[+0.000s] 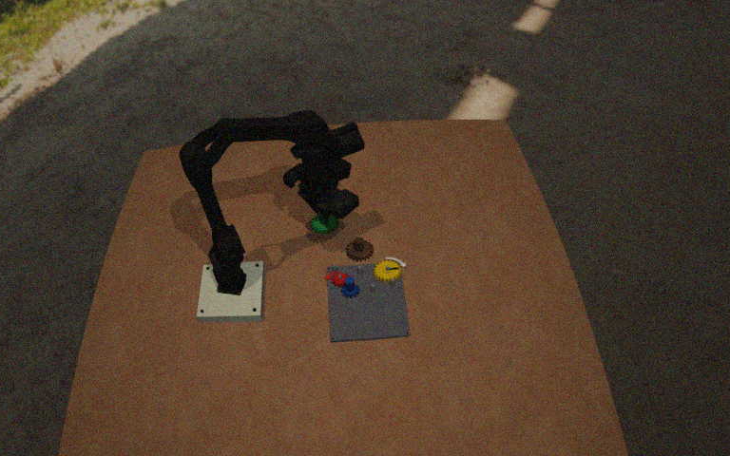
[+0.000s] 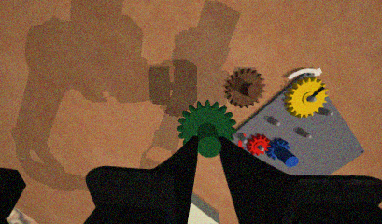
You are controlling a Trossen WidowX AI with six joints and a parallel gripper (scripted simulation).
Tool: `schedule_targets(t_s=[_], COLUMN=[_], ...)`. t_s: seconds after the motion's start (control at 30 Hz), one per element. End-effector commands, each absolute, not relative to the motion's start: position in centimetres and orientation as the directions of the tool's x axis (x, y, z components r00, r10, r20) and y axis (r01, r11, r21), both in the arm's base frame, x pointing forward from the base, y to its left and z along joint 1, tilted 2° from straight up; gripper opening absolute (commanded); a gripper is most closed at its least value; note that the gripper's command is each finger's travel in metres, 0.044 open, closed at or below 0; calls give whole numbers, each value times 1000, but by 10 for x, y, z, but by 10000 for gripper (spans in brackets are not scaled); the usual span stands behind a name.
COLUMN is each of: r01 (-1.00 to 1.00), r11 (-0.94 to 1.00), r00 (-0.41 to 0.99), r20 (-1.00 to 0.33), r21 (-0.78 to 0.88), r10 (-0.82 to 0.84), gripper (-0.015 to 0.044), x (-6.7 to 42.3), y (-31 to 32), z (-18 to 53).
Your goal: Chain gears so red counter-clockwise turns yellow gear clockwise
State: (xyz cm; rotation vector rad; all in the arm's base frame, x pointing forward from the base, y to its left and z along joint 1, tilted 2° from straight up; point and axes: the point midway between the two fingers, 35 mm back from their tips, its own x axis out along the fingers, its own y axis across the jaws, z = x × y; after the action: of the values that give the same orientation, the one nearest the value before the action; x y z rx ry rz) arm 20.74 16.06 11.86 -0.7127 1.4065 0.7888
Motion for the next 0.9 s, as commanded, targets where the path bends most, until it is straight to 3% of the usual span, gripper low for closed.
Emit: schedule_targets(t_s=[0.0, 0.87], r01=[-824, -817], r11=[566, 576], r00=[10, -8], r20=[-999, -1000], r21=[21, 21], r10=[51, 25], gripper=[0, 0], x=[209, 203], y=[159, 147], z=[129, 181])
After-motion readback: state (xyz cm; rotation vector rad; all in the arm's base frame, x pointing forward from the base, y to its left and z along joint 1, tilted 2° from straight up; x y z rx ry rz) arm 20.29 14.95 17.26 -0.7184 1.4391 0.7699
